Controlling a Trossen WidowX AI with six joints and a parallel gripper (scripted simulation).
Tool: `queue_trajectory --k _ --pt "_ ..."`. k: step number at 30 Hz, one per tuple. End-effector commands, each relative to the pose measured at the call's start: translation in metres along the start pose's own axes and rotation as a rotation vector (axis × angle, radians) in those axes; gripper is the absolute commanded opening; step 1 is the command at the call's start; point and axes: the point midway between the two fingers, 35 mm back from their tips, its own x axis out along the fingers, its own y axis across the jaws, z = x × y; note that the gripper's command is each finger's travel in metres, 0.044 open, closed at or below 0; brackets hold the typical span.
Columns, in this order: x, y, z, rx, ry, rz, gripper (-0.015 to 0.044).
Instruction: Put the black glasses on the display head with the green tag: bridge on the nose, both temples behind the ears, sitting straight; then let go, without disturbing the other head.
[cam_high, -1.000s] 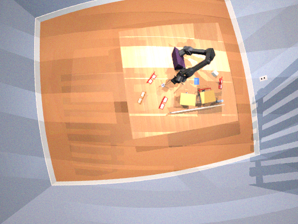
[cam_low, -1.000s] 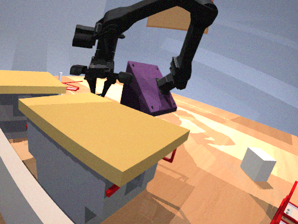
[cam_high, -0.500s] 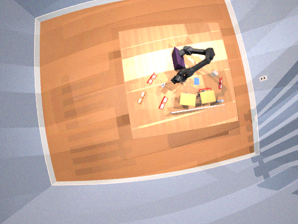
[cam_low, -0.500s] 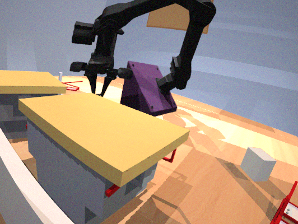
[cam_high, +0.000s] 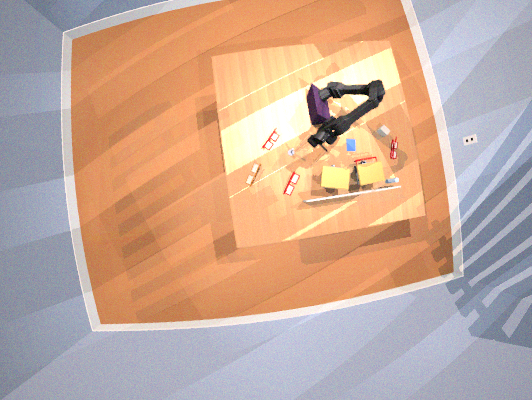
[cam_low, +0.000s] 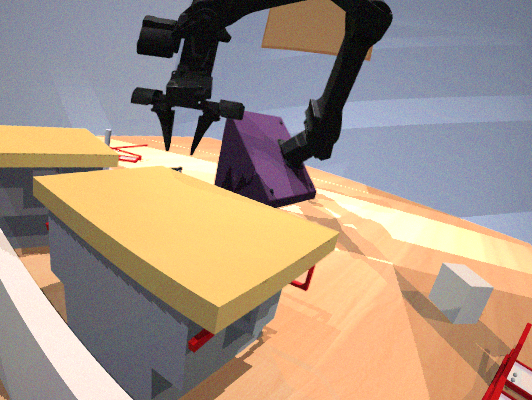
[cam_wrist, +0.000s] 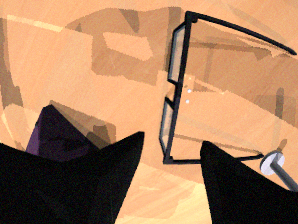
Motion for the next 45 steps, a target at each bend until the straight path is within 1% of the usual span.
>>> queue_trajectory --k 1,4,6,7,16,45 --pt "0.000 0.000 0.000 0.002 -0.001 -0.001 0.0200" --pt "-0.003 -0.003 0.000 -0.005 0.007 0.000 0.0200" --pt "-0.003 -0.003 0.000 -0.005 0.007 0.000 0.0147" --pt "-0.003 -0.003 0.000 -0.005 0.007 0.000 0.0140" --pt "-0.001 -0.004 0.000 -0.005 0.007 -0.001 0.0140" --pt "0.047 -0.004 0.000 -0.005 0.006 0.000 0.0140"
